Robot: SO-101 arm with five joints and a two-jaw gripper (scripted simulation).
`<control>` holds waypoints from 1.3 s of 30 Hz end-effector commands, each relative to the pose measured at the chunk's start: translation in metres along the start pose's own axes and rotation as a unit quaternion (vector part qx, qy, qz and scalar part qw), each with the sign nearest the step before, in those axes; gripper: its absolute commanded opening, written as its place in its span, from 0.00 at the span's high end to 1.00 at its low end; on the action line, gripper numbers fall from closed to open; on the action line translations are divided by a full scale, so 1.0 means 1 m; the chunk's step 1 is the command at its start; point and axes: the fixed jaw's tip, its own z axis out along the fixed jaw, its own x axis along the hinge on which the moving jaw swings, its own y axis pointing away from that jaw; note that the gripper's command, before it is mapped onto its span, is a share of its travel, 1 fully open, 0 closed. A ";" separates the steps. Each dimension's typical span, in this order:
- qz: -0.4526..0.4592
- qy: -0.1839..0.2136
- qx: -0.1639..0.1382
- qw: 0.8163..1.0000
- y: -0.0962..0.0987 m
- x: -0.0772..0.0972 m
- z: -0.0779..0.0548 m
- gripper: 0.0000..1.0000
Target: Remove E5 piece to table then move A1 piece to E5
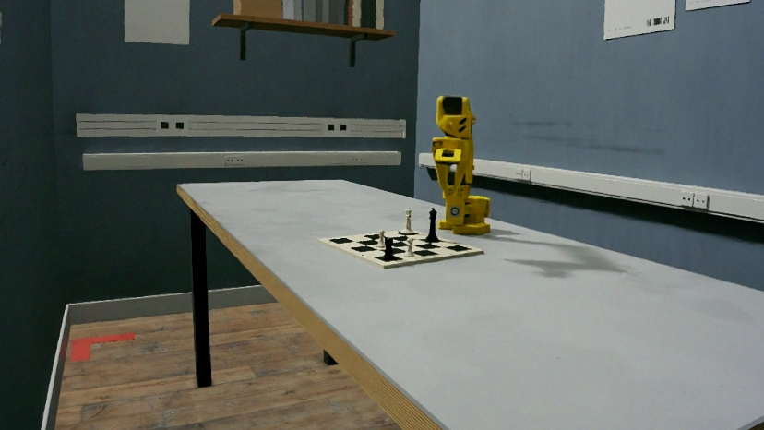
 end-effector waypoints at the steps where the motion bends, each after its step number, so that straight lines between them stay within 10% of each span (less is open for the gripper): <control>1: -0.009 0.020 -0.004 1.000 0.006 -0.005 0.002 1.00; 39: -0.015 0.070 -0.006 0.997 0.008 -0.001 0.025 1.00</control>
